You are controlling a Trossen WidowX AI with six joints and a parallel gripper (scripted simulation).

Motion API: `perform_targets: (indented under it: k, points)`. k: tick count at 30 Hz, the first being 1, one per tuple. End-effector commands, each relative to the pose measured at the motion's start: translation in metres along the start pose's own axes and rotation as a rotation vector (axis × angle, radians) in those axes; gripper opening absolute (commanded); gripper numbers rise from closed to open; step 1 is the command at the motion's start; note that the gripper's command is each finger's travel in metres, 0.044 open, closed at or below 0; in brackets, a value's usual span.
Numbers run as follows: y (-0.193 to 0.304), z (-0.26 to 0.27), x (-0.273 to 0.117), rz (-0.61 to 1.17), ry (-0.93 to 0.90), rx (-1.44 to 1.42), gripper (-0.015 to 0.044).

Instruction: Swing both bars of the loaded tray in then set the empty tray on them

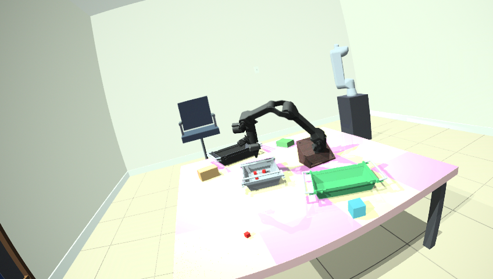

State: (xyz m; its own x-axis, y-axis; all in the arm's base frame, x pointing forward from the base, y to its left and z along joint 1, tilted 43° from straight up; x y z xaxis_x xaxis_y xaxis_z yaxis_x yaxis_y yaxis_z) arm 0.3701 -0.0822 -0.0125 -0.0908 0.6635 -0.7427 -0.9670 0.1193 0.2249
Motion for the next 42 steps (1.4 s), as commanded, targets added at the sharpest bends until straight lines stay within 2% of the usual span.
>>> perform_targets:
  k: [1, 5, 12, 16, 17, 22, 27, 33, 42]
  points:
    - [0.000, 0.000, 0.000, 0.000, 0.000, 0.000, 0.0000]
    - [0.000, 0.000, 0.000, 0.000, 0.000, 0.000, 0.0000]
    - [0.000, 0.000, -0.003, 0.000, 0.000, 0.000, 0.0184]
    - [0.002, 0.000, -0.031, 0.000, 0.000, 0.000, 0.0289]
    - [0.003, 0.005, -0.010, 0.015, -0.003, -0.006, 0.0315]
    - [0.020, 0.087, -0.009, 0.032, 0.075, -0.352, 0.0440]
    - [0.055, 0.162, -0.004, 0.054, 0.132, -0.709, 0.0440]
    - [0.128, 0.243, 0.004, 0.083, 0.177, -1.206, 0.0440]
    - [0.265, 0.302, 0.008, 0.099, 0.161, -1.972, 0.0440]
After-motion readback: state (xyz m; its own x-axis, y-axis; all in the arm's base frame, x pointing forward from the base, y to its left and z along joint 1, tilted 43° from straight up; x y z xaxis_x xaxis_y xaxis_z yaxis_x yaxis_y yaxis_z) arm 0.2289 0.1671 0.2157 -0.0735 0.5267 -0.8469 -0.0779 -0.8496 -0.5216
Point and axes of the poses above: the point midway between the two fingers, 35 mm back from their tips, its own x axis out along the fingers, its own z axis across the jaws, y = z × x, the point moved 3 cm from there along -x, back along the fingers, and after that the axes turned 9 degrees about x, right-handed, at the moved point
